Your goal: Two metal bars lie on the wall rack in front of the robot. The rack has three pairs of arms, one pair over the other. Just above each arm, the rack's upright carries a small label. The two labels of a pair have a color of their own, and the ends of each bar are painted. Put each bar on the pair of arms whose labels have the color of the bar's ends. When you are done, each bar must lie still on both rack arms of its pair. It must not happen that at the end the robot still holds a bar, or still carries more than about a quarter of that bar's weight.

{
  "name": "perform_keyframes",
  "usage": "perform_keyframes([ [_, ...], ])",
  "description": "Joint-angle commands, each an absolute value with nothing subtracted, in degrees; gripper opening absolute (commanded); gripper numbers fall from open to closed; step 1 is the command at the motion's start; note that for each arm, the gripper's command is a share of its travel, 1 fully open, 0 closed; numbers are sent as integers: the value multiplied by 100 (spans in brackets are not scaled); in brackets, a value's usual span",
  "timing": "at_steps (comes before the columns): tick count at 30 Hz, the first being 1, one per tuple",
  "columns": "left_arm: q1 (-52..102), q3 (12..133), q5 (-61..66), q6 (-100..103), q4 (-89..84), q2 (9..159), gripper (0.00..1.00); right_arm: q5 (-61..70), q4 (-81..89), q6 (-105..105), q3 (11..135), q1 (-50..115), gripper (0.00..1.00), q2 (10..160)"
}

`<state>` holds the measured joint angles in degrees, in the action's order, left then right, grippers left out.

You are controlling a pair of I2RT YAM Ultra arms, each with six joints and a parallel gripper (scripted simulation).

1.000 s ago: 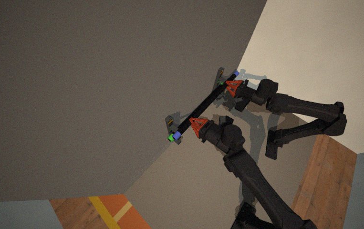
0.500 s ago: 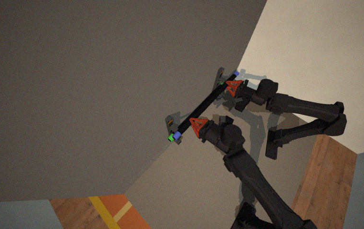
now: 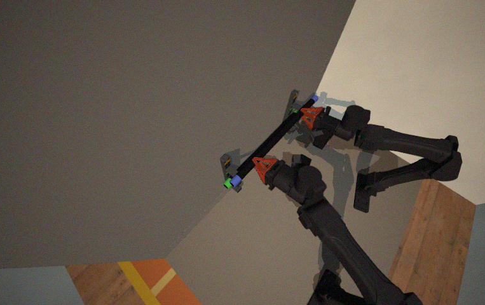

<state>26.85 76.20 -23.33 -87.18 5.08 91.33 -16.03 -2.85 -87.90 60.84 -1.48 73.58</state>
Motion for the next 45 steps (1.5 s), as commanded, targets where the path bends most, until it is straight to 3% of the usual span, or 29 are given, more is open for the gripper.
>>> perform_keyframes([
  [1,2723,7903,-2469,-8992,877,8799,0,-1729,-631,-8981,6413,-91,0,7063],
  [45,2726,6576,-2477,-8979,2241,8870,0,-1734,-1972,-8971,5067,-86,0,7086],
])
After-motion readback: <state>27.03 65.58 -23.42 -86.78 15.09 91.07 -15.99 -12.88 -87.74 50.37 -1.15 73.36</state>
